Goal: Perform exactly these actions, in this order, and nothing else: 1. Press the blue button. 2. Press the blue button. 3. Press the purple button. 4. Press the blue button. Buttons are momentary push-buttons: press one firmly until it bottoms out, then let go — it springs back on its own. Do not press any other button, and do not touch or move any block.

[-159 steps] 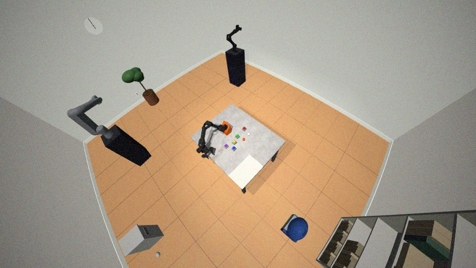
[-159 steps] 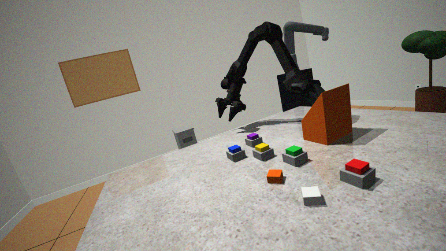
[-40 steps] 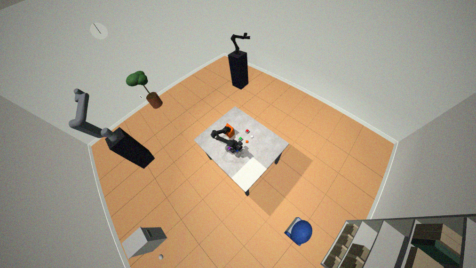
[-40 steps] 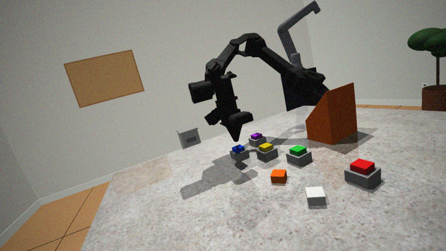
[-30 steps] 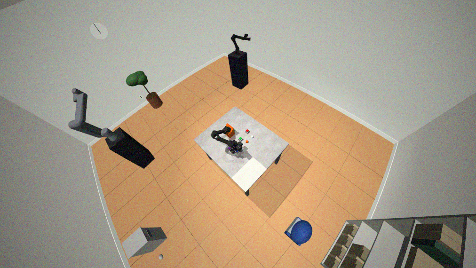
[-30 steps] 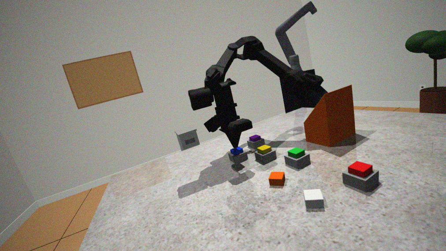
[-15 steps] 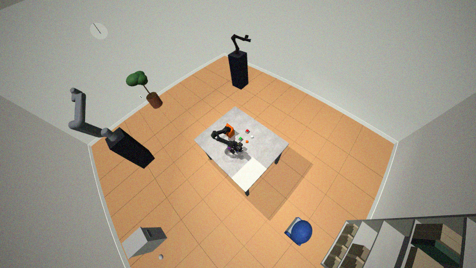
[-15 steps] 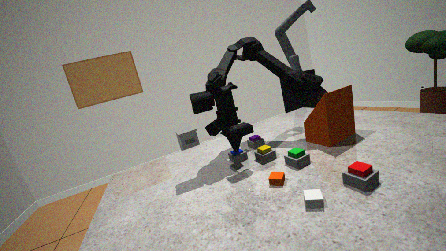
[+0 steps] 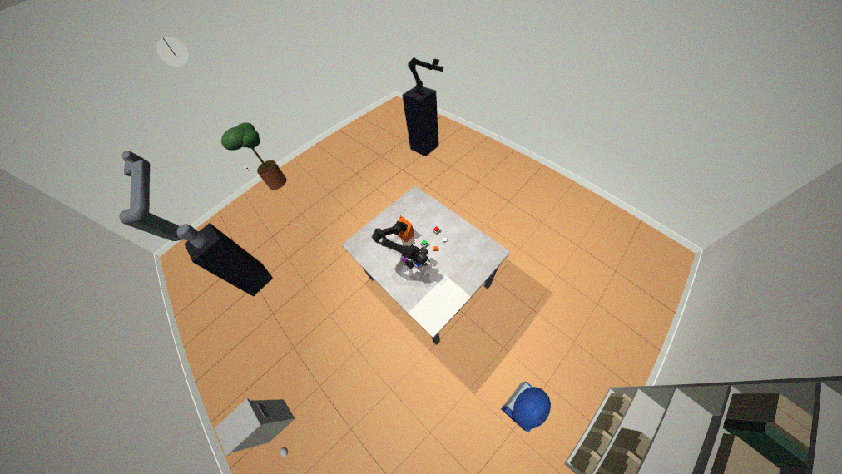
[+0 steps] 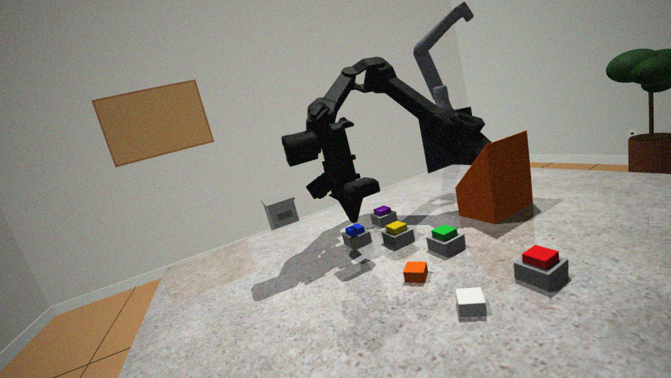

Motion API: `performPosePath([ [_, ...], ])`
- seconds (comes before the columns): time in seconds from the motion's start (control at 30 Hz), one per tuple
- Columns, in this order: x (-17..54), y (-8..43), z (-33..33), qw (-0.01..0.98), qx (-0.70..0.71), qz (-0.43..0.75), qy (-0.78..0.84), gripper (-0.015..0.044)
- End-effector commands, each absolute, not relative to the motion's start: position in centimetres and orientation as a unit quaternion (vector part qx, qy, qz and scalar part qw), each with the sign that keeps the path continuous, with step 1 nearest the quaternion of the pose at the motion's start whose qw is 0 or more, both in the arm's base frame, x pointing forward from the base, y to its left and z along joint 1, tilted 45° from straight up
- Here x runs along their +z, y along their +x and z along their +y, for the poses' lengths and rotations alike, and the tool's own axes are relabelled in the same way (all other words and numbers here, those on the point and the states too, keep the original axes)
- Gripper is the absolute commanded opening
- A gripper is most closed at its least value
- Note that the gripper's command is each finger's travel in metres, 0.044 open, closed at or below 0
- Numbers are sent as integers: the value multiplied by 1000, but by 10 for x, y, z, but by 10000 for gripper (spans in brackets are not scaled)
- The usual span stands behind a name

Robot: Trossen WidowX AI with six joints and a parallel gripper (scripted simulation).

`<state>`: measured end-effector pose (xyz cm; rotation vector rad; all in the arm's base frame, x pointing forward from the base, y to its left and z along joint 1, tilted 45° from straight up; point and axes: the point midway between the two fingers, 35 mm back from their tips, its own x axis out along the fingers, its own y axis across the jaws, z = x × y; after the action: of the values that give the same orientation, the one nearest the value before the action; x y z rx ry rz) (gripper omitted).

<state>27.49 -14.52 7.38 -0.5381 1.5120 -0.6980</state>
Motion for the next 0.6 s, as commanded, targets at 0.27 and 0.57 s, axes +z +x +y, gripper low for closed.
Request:
performPosePath([
  [0.27, 127, 281, -94, 644, -309, 659, -236, 20],
  [0.57, 148, 233, -106, 643, -308, 660, -236, 20],
])
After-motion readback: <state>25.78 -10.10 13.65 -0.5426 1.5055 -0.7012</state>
